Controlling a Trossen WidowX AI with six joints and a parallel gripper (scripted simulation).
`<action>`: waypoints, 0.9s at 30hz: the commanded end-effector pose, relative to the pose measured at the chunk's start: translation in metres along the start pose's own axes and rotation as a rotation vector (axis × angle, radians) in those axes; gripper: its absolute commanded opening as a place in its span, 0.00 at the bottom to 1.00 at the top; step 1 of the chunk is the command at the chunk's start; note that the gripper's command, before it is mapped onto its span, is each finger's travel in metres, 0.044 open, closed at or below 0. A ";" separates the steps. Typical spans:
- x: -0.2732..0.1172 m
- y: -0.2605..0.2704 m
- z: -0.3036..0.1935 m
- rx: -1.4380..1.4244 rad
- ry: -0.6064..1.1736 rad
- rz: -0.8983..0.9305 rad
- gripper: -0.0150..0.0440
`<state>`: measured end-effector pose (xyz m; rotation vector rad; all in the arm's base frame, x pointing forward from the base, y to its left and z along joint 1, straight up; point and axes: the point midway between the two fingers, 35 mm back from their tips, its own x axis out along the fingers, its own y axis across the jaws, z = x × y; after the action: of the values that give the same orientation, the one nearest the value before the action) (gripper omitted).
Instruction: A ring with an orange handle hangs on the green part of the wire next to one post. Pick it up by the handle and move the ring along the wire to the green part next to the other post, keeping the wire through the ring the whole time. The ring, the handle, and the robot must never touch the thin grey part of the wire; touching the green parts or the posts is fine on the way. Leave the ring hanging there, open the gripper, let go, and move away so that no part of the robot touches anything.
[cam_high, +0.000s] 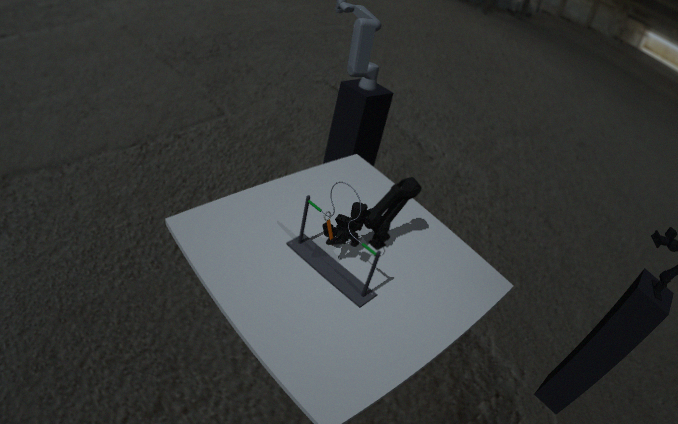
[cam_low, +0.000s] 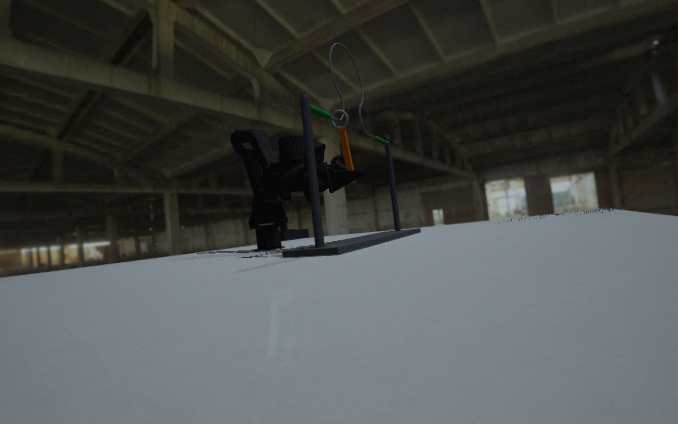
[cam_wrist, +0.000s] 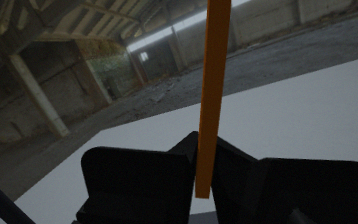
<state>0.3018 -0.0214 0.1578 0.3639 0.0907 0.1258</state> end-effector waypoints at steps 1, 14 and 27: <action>-0.001 0.015 0.001 0.093 0.000 0.007 0.00; -0.015 0.051 0.010 0.322 0.108 0.047 0.00; -0.030 0.075 0.023 0.496 0.230 0.100 0.00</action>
<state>0.2697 0.0325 0.1967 0.8138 0.3216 0.2214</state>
